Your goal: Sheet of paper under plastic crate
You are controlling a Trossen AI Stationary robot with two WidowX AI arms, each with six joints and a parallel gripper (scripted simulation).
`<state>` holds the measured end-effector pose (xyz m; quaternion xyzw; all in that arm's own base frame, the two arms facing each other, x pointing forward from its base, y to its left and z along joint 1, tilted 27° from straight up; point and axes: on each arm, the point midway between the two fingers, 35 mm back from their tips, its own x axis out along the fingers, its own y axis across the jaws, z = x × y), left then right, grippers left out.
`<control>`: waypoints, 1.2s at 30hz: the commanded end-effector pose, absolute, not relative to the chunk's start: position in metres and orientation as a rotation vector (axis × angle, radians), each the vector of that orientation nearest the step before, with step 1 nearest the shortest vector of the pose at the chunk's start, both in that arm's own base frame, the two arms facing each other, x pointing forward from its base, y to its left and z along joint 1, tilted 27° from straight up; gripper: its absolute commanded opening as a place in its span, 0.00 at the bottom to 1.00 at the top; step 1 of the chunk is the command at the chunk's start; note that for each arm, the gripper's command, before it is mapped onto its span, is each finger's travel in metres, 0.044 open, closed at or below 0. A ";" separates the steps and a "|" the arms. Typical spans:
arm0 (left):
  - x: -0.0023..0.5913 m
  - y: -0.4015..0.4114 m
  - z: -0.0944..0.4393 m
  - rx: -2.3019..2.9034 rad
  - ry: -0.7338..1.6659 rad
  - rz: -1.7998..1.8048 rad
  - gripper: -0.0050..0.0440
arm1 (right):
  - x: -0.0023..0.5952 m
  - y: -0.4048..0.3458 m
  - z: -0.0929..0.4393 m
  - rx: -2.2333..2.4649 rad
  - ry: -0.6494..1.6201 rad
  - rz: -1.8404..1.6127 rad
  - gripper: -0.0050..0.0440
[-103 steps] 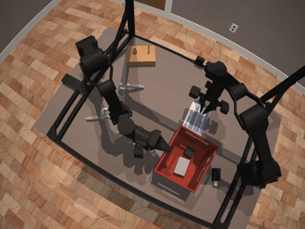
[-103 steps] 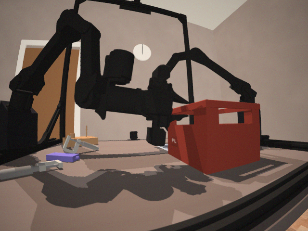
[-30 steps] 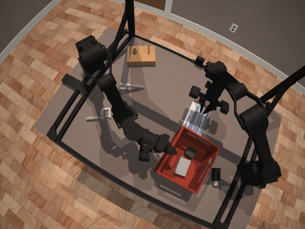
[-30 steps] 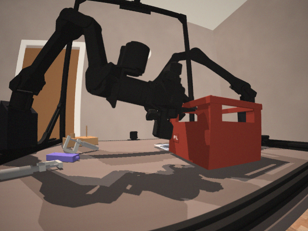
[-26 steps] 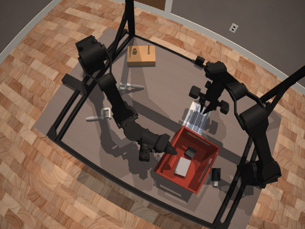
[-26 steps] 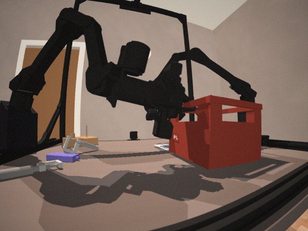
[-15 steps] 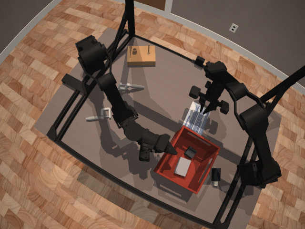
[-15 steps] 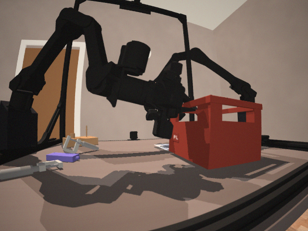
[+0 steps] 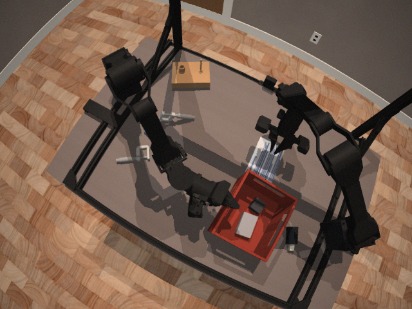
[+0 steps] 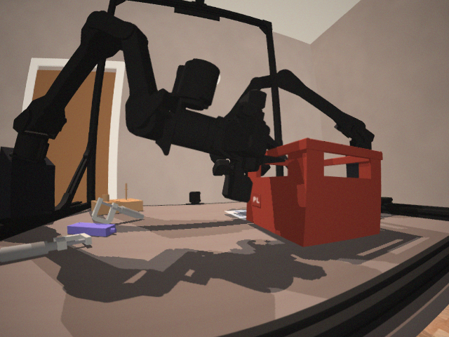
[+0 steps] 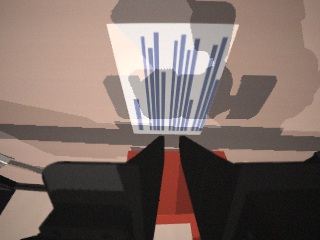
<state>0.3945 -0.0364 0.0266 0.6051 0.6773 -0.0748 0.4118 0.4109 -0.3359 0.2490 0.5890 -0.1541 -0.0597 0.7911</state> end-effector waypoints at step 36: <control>0.394 -0.036 0.026 1.530 1.707 -0.193 0.22 | 0.408 -0.329 0.268 1.256 -0.346 -0.105 0.10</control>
